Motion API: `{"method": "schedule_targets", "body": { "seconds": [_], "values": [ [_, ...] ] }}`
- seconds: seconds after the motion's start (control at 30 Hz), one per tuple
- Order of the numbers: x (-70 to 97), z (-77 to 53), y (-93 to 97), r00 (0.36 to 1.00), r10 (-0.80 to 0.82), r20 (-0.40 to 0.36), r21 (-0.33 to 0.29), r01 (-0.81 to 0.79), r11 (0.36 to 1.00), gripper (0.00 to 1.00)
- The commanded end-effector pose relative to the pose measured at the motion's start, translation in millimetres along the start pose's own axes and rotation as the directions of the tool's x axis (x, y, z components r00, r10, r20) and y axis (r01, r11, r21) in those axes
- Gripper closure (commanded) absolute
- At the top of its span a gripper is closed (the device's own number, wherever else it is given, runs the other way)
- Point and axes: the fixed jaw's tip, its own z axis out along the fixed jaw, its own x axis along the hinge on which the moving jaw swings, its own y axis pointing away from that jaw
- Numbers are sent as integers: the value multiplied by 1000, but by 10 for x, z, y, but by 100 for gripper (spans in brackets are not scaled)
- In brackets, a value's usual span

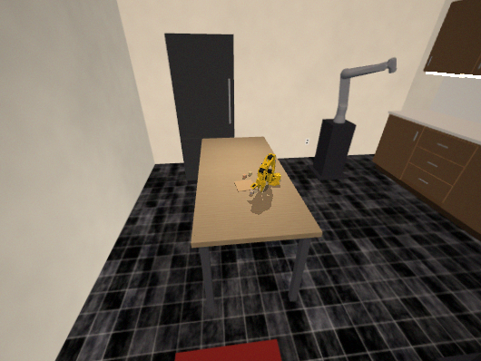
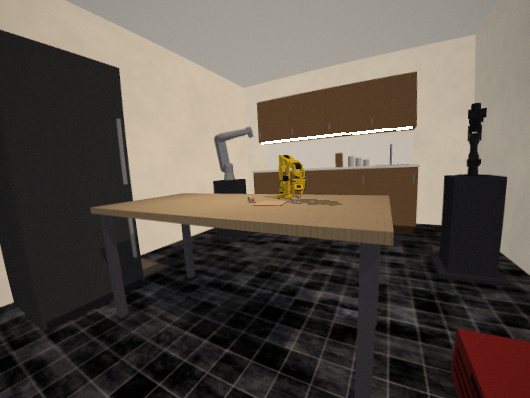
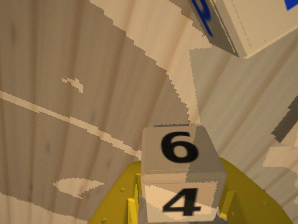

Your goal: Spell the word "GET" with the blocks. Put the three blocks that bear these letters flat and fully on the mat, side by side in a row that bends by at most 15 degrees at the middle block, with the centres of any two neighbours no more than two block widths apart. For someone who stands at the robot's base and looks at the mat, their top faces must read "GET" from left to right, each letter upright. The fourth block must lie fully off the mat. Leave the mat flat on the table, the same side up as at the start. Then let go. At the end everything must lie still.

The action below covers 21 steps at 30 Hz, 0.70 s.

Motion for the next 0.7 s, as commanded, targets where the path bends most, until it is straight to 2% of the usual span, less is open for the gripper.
{"method": "schedule_targets", "body": {
  "seconds": [0.0,0.53,0.67],
  "values": [
    [-64,-69,44,999,0,47,-27,1,1000,100],
    [-66,-23,45,999,0,47,-27,1,1000,100],
    [-66,-23,45,999,0,47,-27,1,1000,97]
  ]
}}
